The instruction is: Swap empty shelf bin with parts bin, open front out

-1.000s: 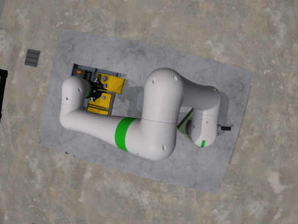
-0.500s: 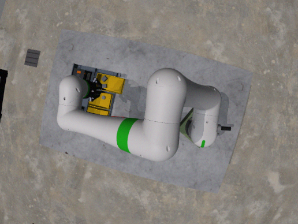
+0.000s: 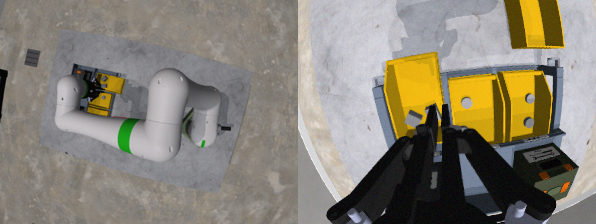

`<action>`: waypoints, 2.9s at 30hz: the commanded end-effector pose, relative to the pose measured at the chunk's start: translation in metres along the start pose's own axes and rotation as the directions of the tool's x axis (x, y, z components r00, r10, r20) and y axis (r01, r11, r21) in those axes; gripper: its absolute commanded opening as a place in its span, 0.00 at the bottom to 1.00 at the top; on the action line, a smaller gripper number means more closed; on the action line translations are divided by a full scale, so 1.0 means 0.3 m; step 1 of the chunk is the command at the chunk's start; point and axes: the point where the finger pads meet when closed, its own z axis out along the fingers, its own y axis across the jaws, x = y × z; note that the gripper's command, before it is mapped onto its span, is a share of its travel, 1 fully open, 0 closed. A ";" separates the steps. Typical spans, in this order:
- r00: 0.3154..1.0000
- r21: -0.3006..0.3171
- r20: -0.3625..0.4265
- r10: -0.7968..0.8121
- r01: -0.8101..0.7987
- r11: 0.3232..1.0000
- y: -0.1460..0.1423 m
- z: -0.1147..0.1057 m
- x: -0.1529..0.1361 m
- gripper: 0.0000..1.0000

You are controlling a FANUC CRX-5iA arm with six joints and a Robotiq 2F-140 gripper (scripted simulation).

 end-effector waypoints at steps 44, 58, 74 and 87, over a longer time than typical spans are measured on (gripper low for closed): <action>1.000 0.000 0.002 0.000 0.000 1.000 -0.001 -0.033 0.000 0.10; 0.946 0.004 0.013 -0.324 0.324 0.946 -0.039 -0.013 0.077 0.10; 0.494 0.029 -0.011 -0.869 0.869 0.494 -0.154 0.081 0.377 0.10; 0.000 0.057 0.003 -1.000 0.998 0.001 -0.161 0.090 0.403 0.10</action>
